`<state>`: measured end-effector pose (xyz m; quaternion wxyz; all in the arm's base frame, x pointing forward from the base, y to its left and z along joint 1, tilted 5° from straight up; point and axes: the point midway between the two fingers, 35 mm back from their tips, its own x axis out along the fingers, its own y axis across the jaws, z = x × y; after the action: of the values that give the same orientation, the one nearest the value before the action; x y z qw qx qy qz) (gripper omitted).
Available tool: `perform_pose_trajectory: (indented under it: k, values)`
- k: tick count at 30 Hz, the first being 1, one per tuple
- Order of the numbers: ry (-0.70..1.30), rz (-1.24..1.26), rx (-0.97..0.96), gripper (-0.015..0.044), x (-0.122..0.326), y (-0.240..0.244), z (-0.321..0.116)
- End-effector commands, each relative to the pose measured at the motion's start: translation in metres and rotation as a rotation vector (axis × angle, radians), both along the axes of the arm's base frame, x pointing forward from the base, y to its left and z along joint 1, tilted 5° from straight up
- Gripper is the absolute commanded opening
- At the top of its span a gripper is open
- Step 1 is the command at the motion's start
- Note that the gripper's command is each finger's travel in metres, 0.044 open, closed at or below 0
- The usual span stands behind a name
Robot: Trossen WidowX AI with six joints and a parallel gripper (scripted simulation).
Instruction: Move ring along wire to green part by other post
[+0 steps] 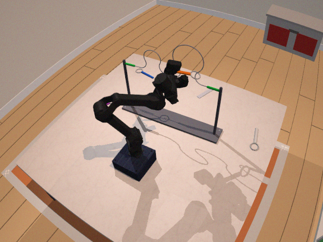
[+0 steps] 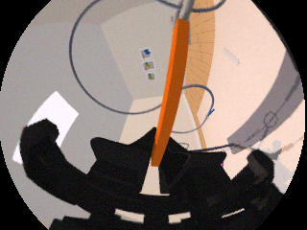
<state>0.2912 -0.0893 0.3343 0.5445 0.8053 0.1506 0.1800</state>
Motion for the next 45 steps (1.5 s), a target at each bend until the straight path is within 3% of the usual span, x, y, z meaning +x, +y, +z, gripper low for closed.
perform_pose_trajectory:
  k: [1, 21, 45]
  values:
    - [-0.005, -0.006, 0.076, -0.0150, 0.001, -0.007, 0.013]
    - [-0.007, -0.007, 0.338, -0.0150, 0.001, -0.037, 0.055]
    - [0.011, 0.006, 0.155, -0.0150, 0.001, -0.040, 0.056]
